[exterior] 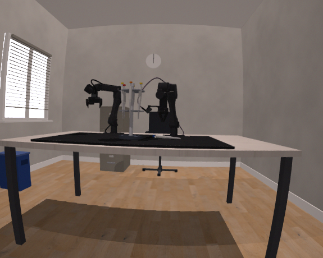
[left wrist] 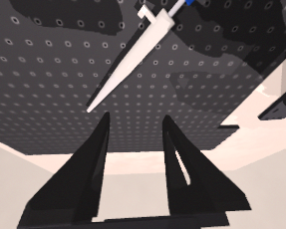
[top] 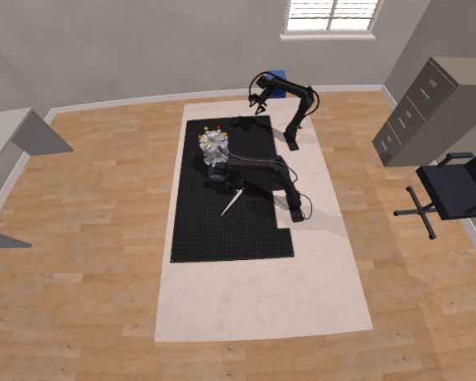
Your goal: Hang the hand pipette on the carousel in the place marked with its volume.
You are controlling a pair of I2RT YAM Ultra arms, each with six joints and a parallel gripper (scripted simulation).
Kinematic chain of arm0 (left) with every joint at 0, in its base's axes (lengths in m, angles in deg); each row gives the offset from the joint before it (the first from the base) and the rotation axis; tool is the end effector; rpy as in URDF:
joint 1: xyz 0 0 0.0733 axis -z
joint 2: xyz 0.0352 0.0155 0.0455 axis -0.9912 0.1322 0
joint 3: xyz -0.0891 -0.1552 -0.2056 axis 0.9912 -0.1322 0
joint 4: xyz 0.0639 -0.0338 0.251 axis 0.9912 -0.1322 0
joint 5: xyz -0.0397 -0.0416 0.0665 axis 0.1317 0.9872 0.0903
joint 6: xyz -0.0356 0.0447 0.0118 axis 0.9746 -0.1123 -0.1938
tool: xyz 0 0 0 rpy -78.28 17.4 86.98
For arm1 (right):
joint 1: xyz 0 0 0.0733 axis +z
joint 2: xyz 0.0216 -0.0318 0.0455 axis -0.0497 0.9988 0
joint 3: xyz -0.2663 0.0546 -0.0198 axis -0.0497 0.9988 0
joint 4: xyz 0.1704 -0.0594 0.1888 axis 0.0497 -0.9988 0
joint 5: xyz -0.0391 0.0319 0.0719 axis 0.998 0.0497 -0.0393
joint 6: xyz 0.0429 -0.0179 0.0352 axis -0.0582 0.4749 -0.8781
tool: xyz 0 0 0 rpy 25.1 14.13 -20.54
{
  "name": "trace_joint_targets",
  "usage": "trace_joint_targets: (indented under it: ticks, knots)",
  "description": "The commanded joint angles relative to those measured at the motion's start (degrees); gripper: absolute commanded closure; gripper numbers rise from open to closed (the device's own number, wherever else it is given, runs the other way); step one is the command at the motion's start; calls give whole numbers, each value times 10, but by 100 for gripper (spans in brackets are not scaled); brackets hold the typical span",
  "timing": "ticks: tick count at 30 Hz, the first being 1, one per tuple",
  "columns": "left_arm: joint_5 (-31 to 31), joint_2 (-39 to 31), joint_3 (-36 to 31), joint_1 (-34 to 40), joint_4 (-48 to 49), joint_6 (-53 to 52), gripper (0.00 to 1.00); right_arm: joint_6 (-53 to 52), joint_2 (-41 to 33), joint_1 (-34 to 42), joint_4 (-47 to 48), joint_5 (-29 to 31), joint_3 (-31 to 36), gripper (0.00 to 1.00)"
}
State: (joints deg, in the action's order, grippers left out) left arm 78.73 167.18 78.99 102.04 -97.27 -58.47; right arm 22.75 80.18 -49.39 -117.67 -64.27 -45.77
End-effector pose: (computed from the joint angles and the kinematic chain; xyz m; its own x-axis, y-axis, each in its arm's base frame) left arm 0.3632 -0.1285 0.2766 0.1931 0.9812 0.0015 0.9812 -0.1931 -0.0047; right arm 0.1871 -0.1605 0.3419 -0.7207 -0.1260 -0.6817 -0.1923 0.9811 0.0220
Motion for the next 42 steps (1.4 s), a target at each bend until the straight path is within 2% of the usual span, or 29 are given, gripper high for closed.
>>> trace_joint_targets:
  ticks: [1, 13, 16, 28, 42]
  knots:
    - [-1, -12, 16, 2, -7, -85, 46, 4, -4, -6, 14, -13, -7, 0]
    - [-2, -13, 16, 3, -7, -328, 46, 4, -4, -6, 14, -13, -7, 0]
    - [-1, -12, 16, 2, -7, -330, 46, 4, -4, -6, 14, -13, -7, 0]
    - [2, -20, -77, 1, 71, -337, 46, 4, -4, -6, 14, -13, -7, 0]
    - [3, -10, -147, 1, 143, -334, 46, 4, -4, -6, 14, -13, -7, 0]
